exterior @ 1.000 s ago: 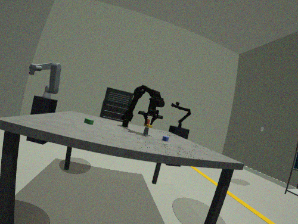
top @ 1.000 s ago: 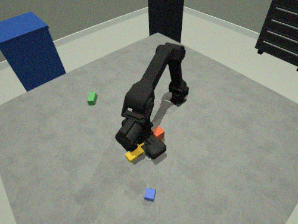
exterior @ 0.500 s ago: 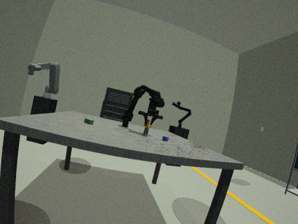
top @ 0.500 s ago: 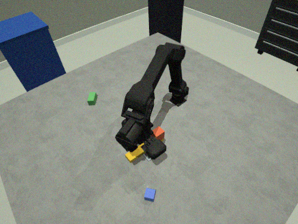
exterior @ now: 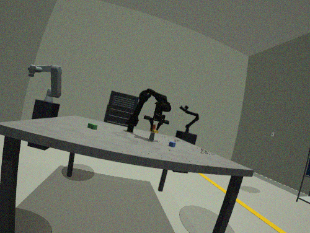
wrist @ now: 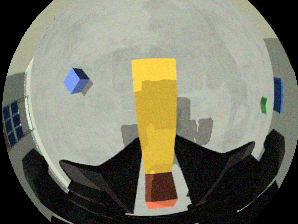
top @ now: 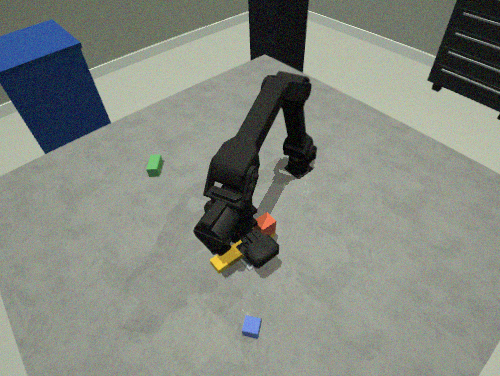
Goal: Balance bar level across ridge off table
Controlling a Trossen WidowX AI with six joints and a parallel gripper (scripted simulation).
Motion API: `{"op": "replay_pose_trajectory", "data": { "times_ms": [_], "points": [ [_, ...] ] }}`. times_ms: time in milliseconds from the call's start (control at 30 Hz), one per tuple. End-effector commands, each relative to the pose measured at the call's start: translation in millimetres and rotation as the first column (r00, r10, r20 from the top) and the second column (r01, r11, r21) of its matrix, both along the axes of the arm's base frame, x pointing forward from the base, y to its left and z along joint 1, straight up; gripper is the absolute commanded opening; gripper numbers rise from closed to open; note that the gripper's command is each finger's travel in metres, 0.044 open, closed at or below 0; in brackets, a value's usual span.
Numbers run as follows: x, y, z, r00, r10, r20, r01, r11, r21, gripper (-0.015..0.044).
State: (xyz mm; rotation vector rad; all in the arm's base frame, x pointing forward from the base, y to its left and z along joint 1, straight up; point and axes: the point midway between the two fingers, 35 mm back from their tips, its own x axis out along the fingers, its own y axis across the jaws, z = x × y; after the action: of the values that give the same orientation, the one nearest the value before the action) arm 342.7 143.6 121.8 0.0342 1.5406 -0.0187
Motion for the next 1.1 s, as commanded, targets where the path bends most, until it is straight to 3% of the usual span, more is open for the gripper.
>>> {"op": "replay_pose_trajectory", "data": {
  "times_ms": [0, 1067],
  "points": [
    [-0.3, 0.3, -0.6, 1.0, 0.002, -0.001, -0.002, 1.0, 0.003, 0.0],
    [-0.4, 0.4, -3.2, 1.0, 0.002, -0.001, -0.002, 1.0, 0.003, 0.0]
  ]
}}
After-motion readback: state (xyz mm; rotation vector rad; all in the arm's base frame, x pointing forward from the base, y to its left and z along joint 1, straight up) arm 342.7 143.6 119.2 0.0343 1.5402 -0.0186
